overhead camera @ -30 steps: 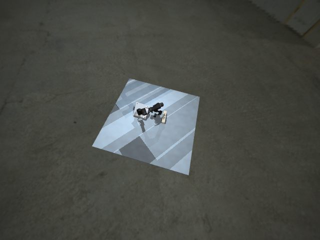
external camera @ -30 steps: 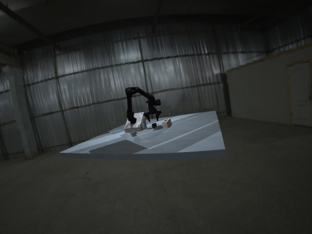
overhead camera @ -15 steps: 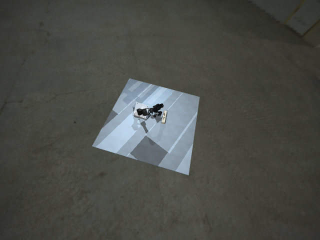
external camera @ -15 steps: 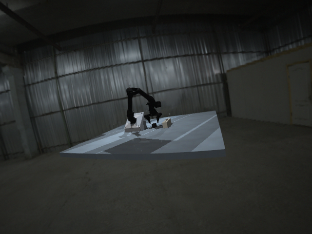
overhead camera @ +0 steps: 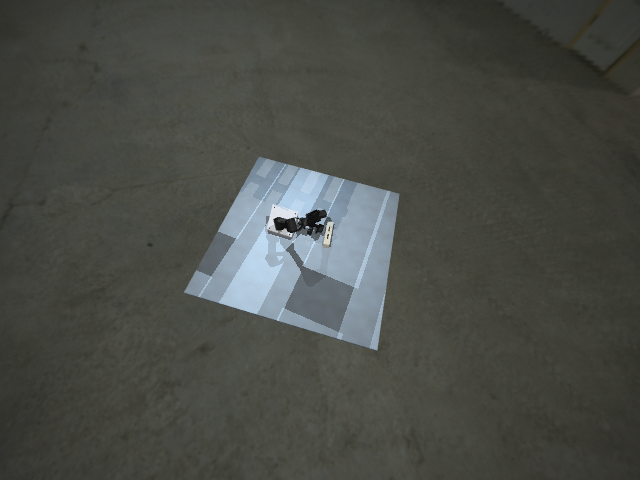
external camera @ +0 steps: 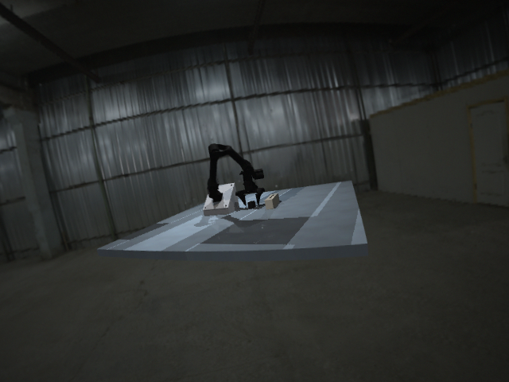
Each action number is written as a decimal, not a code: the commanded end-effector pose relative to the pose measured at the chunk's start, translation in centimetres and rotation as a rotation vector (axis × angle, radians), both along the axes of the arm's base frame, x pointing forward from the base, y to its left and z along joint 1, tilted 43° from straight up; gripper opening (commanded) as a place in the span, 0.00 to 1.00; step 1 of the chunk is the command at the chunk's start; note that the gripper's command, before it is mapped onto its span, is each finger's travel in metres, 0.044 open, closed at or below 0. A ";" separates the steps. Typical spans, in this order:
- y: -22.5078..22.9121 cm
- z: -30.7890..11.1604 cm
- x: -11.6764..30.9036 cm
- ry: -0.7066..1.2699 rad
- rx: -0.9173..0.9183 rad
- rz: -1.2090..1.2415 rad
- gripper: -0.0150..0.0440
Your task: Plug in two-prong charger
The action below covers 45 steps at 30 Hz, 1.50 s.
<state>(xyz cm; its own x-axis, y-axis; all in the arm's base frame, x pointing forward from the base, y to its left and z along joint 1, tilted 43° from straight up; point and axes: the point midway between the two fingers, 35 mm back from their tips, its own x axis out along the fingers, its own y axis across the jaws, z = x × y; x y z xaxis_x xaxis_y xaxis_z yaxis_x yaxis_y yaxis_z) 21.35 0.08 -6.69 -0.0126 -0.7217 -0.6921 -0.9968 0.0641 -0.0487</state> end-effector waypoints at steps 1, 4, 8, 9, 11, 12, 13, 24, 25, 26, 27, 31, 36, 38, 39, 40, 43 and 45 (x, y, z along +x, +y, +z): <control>-0.6 -0.5 -0.2 0.004 -0.006 0.004 1.00; -0.8 -0.6 -0.2 0.004 -0.006 0.004 1.00; -0.5 -0.5 -0.1 0.001 -0.002 -0.001 0.87; -0.5 -0.5 -0.1 0.001 -0.002 -0.001 0.82; -0.5 -0.5 -0.1 0.001 -0.002 -0.001 0.73; -0.5 -0.5 -0.1 0.001 -0.002 -0.001 0.69; -0.5 -0.5 -0.1 0.001 -0.002 -0.001 0.64; -0.5 -0.5 -0.1 0.001 -0.002 -0.001 0.39; -0.5 -0.4 -0.1 0.001 -0.001 -0.001 0.34; -0.4 -0.3 -0.1 0.001 -0.001 -0.001 0.30; -0.2 -0.2 0.0 0.001 -0.001 -0.001 0.25; 0.7 0.8 0.0 0.002 0.000 0.001 0.25; 2.1 2.5 -0.1 0.004 -0.001 0.003 0.25; 2.7 3.2 -0.2 0.005 -0.003 0.004 0.25; 2.9 3.5 -0.2 0.005 -0.003 0.004 0.25; 3.0 3.7 -0.2 0.005 -0.004 0.004 0.25; 3.0 3.8 -0.3 0.003 -0.004 0.002 0.25; 2.9 3.8 -0.2 -0.008 -0.003 -0.010 0.25</control>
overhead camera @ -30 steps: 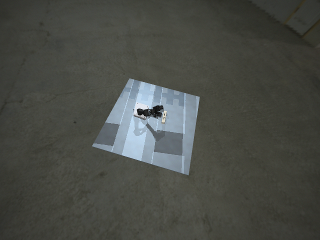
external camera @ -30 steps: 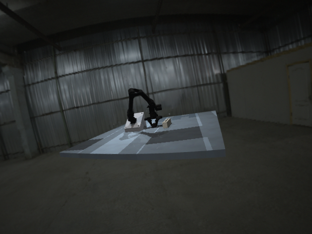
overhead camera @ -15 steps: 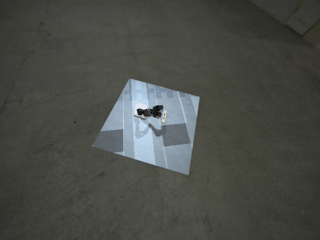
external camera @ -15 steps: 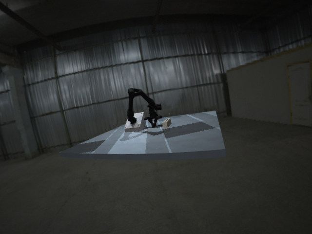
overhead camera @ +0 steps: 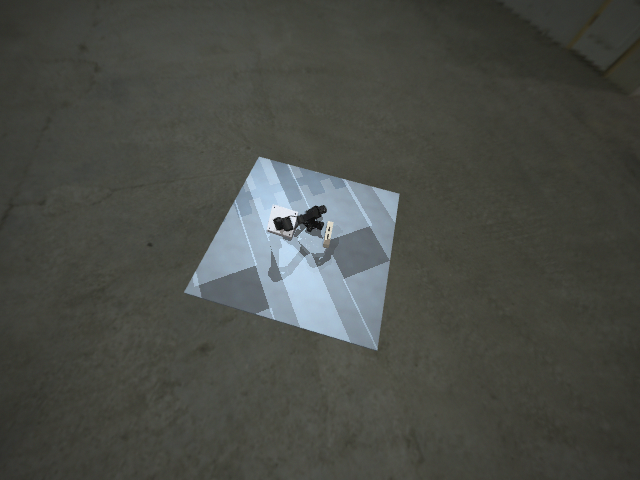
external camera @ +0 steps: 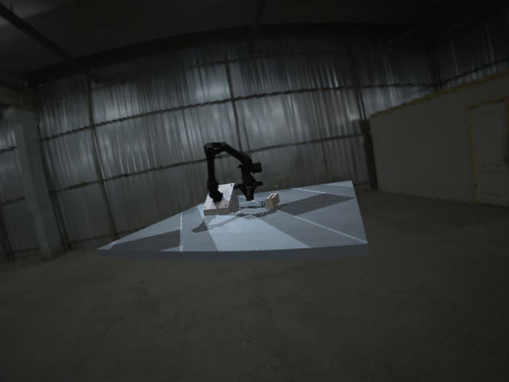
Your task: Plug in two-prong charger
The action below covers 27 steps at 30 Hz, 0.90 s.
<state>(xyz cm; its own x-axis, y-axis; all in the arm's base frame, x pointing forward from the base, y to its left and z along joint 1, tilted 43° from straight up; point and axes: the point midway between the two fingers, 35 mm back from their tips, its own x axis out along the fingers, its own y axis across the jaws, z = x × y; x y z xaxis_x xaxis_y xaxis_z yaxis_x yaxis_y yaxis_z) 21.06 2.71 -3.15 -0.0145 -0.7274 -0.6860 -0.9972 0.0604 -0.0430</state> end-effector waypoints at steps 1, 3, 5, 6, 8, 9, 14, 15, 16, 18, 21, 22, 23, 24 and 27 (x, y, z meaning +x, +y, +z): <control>0.2 0.3 0.1 -0.023 0.006 -0.022 0.25; 0.1 0.2 0.2 -0.046 0.007 -0.047 0.25; 0.0 0.2 0.2 -0.072 0.008 -0.075 0.25; -0.1 0.2 0.3 -0.085 0.009 -0.089 0.25; -0.3 0.1 0.4 -0.111 0.010 -0.117 0.25; -0.3 0.1 0.4 -0.124 0.011 -0.131 0.25; -0.7 0.0 0.6 -0.190 0.013 -0.201 0.25; -0.8 0.0 0.6 -0.203 0.014 -0.215 0.25; -0.8 0.0 0.7 -0.216 0.014 -0.229 0.25; -1.0 -0.1 0.7 -0.242 0.015 -0.257 0.25; -1.2 -0.1 0.8 -0.281 0.016 -0.299 0.25; -1.3 -0.2 0.9 -0.294 0.016 -0.313 0.25; -1.4 -0.2 0.9 -0.307 0.016 -0.328 0.25; -1.4 -0.2 0.9 -0.320 0.016 -0.342 0.25; -1.7 -0.2 1.1 -0.359 0.017 -0.384 0.25</control>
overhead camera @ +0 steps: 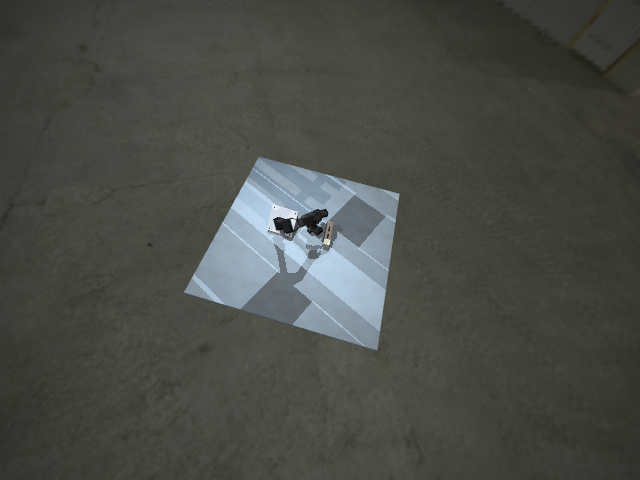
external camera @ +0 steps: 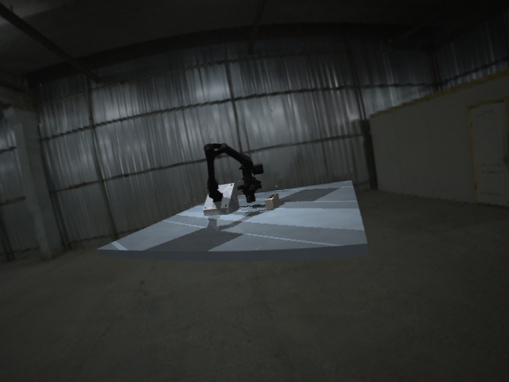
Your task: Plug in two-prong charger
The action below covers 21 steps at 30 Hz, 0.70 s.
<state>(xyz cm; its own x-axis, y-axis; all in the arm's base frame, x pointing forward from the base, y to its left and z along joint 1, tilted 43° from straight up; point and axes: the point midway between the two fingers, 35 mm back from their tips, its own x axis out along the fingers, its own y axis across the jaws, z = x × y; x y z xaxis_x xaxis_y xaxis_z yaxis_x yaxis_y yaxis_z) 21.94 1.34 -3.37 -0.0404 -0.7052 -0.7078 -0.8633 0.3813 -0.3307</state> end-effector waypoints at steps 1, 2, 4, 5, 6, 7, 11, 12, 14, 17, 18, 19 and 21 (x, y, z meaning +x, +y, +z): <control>-0.4 -0.1 0.2 -0.063 -0.002 -0.064 0.25; -0.4 -0.1 0.2 -0.076 -0.002 -0.078 0.25; -0.6 -0.1 0.3 -0.102 -0.002 -0.107 0.25; -0.7 -0.1 0.3 -0.114 -0.002 -0.121 0.25; -0.8 -0.1 0.4 -0.127 -0.002 -0.135 0.25; -0.8 -0.2 0.4 -0.140 -0.002 -0.150 0.25; -1.2 -0.2 0.5 -0.191 -0.002 -0.207 0.25; -1.2 -0.2 0.6 -0.204 -0.003 -0.221 0.25; -1.4 -0.3 0.6 -0.230 -0.003 -0.250 0.25; -1.6 -0.3 0.7 -0.268 -0.004 -0.293 0.25; -1.7 -0.3 0.7 -0.281 -0.004 -0.308 0.25; -1.8 -0.4 0.8 -0.294 -0.004 -0.322 0.25; -2.0 -0.4 0.8 -0.320 -0.005 -0.351 0.25</control>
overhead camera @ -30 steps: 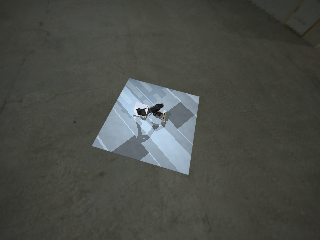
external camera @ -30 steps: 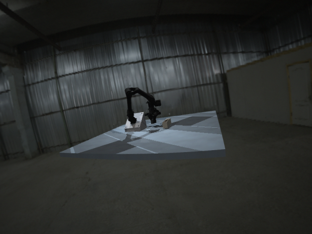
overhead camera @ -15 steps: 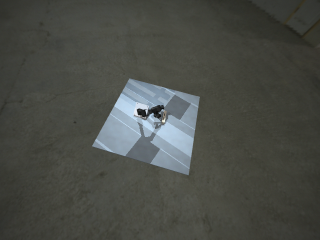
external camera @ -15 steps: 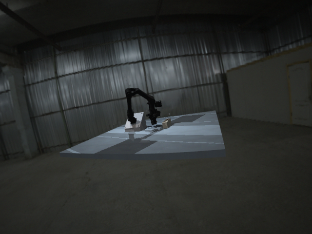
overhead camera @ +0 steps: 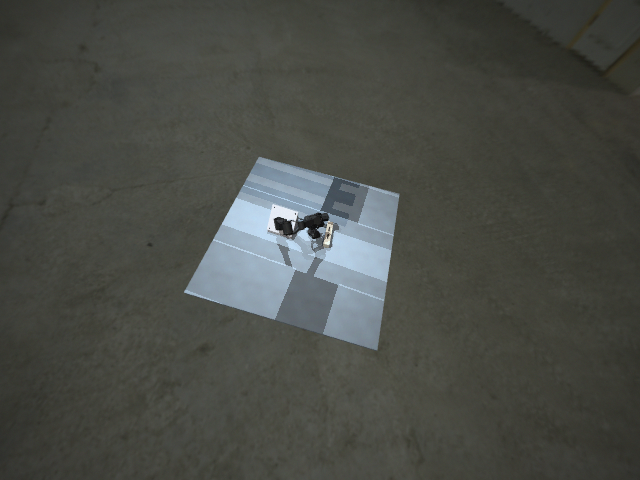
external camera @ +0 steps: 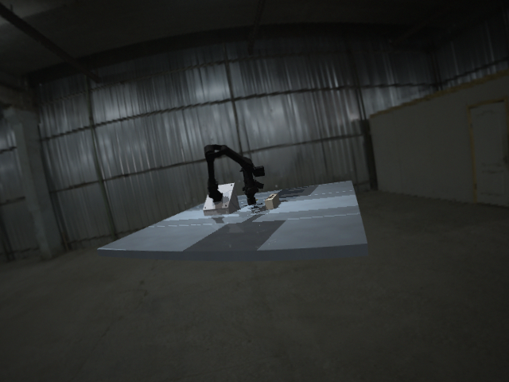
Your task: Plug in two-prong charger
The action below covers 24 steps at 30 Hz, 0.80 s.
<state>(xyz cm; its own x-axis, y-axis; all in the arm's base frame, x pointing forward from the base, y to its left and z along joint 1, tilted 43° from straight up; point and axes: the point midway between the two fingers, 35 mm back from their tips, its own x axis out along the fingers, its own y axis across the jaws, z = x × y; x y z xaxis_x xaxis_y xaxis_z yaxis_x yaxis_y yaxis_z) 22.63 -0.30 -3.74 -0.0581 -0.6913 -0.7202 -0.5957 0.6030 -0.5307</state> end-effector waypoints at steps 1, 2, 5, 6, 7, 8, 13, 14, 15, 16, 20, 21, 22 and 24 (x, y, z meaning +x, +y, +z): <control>-0.4 0.0 0.2 -0.062 -0.005 -0.065 0.25; -0.5 -0.1 0.2 -0.075 -0.005 -0.080 0.25; -0.7 -0.1 0.3 -0.113 -0.006 -0.123 0.25; -0.8 -0.1 0.3 -0.126 -0.007 -0.138 0.25; -0.9 -0.1 0.3 -0.139 -0.007 -0.152 0.25; -1.0 -0.1 0.4 -0.151 -0.008 -0.167 0.25; -1.4 -0.2 0.5 -0.215 -0.011 -0.239 0.25; -1.5 -0.2 0.5 -0.227 -0.011 -0.254 0.25; -1.6 -0.3 0.5 -0.240 -0.012 -0.268 0.25; -1.6 -0.3 0.6 -0.253 -0.013 -0.283 0.25; -2.0 -0.3 0.7 -0.303 -0.016 -0.341 0.25; -2.1 -0.3 0.7 -0.316 -0.017 -0.356 0.25; -2.1 -0.3 0.7 -0.316 -0.017 -0.356 0.25; -2.1 -0.3 0.8 -0.317 -0.017 -0.357 0.25</control>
<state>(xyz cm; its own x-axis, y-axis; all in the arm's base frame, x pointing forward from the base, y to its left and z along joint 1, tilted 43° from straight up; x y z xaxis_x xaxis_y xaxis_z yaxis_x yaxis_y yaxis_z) 23.26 -2.24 -4.09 -0.0762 -0.6782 -0.7309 -0.1928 0.7292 -0.6565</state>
